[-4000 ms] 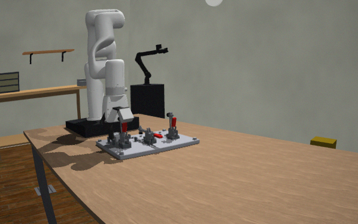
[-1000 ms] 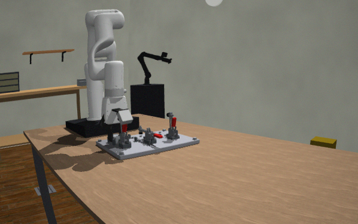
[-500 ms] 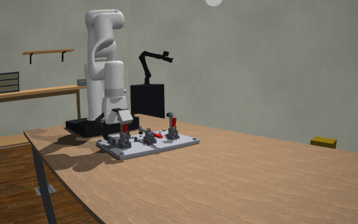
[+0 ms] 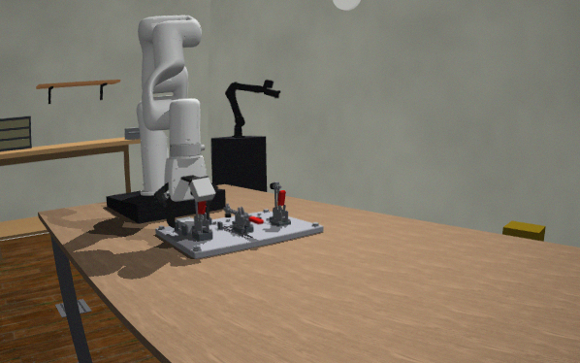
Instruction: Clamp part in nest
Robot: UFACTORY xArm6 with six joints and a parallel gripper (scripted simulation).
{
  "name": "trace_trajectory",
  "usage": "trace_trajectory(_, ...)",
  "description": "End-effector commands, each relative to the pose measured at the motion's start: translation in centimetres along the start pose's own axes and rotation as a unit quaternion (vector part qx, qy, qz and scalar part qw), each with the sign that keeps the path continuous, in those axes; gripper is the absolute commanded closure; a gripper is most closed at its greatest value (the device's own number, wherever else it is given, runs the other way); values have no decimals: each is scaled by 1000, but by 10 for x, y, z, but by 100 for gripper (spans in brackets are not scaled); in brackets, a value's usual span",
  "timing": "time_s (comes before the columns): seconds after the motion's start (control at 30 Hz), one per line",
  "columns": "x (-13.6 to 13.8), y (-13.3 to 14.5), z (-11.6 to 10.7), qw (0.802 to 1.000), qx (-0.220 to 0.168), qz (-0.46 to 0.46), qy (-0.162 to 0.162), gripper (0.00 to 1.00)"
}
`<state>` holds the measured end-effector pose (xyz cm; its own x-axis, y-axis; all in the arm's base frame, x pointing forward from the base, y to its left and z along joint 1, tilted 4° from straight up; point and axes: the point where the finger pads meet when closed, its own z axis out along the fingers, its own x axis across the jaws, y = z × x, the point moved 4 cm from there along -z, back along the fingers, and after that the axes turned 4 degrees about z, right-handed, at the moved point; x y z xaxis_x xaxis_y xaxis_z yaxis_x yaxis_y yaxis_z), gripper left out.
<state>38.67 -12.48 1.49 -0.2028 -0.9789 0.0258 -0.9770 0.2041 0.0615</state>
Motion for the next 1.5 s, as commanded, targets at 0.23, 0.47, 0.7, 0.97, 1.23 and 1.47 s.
trace_trajectory(0.23, 0, -1, -1, 1000, 2, 0, 0, 0)
trace_trajectory(0.47, 0, -1, -2, 1000, 2, 0, 0, 0)
trace_trajectory(0.7, 0, -1, -11, 1000, 2, 0, 0, 0)
trace_trajectory(0.97, 0, -1, -39, 1000, 2, 0, 0, 0)
trace_trajectory(1.23, 0, -1, -56, 1000, 2, 0, 0, 0)
trace_trajectory(1.47, 0, -1, -61, 1000, 2, 0, 0, 0)
